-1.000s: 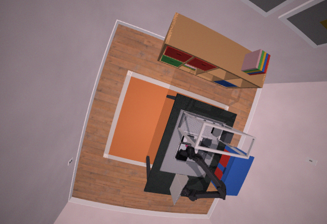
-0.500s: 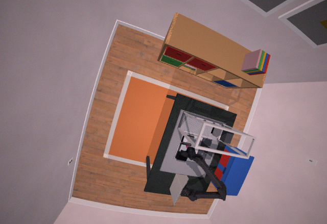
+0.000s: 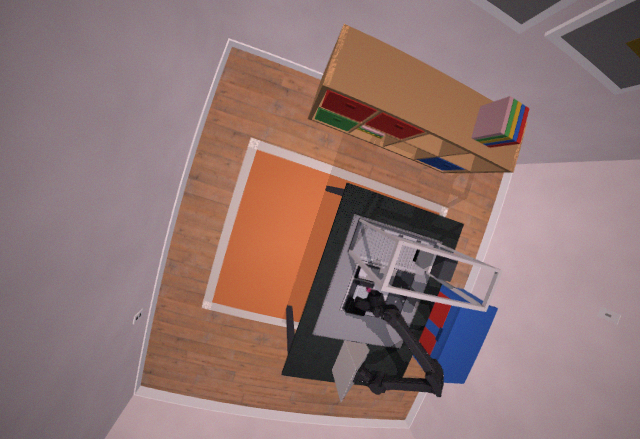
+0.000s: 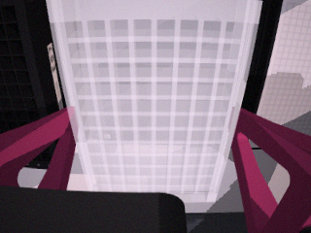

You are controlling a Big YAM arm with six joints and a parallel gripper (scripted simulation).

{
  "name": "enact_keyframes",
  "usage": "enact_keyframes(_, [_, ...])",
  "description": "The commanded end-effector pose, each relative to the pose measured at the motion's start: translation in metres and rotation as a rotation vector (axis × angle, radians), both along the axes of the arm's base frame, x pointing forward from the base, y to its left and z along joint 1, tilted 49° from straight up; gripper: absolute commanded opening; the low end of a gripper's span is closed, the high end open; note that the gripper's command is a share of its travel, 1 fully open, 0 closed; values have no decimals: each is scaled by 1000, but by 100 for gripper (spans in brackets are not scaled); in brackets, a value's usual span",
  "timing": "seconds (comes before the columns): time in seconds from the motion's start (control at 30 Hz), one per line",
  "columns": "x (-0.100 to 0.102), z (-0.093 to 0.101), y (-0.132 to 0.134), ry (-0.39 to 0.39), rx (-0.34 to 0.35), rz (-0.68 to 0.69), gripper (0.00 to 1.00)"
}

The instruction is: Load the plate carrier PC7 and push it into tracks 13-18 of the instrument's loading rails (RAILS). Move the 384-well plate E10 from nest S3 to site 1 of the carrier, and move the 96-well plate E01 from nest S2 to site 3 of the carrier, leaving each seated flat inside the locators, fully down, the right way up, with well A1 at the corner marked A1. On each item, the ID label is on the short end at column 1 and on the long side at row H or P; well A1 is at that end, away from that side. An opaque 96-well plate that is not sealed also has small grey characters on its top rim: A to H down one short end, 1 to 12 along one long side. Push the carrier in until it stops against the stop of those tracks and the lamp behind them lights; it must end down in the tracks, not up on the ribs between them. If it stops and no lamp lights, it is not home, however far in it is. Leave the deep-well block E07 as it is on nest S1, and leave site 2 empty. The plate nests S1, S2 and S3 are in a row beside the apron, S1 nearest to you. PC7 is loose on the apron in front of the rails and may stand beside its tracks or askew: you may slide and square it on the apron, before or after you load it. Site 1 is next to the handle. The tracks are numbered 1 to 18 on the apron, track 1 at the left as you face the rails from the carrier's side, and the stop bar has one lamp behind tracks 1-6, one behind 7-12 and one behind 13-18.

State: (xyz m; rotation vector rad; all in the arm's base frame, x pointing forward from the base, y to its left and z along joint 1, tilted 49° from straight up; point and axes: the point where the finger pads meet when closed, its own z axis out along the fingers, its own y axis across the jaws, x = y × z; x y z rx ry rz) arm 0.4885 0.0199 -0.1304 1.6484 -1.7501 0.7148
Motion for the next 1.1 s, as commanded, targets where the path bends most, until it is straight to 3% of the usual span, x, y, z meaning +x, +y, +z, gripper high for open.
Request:
enact_keyframes(0.0, [25, 33, 42, -84, 25, 35, 0])
enact_keyframes(0.27, [14, 35, 45, -60, 16, 36, 0])
enact_keyframes(1.07, [16, 38, 42, -43, 15, 54, 0])
